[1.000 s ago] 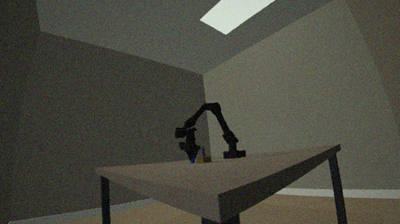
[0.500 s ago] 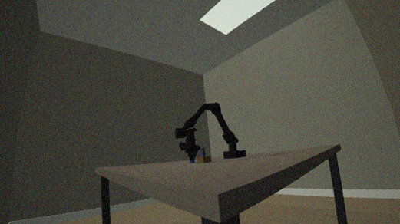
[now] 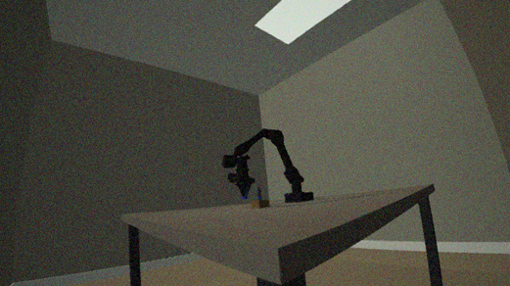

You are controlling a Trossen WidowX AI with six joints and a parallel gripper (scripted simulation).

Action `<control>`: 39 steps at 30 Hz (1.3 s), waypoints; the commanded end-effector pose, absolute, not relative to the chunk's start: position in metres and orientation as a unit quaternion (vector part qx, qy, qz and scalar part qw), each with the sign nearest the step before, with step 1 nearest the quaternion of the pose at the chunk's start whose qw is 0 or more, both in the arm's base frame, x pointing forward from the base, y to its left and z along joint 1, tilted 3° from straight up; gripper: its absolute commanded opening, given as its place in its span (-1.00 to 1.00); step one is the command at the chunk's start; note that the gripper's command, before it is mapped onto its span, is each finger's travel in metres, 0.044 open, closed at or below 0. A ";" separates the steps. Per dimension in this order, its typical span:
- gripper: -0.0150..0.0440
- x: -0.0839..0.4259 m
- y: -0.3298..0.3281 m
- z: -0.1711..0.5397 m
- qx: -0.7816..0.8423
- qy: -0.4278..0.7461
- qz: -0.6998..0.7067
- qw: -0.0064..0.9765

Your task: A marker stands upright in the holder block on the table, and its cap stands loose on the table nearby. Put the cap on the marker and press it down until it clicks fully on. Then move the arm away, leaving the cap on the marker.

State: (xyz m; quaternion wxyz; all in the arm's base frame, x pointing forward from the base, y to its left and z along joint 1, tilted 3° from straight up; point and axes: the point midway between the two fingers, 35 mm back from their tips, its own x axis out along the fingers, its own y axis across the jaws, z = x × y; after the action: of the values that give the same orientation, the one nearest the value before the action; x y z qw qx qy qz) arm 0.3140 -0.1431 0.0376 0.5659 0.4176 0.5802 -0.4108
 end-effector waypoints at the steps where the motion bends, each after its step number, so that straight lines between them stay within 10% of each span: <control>1: -0.49 0.313 -0.143 0.051 0.417 0.578 -0.413 0.567; 39: -0.49 0.326 -0.034 0.112 0.420 0.580 -0.410 0.565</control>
State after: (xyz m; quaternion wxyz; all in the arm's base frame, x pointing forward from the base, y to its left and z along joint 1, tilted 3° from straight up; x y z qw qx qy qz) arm 0.3263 -0.0363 0.1104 0.5679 0.4169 0.5806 -0.4083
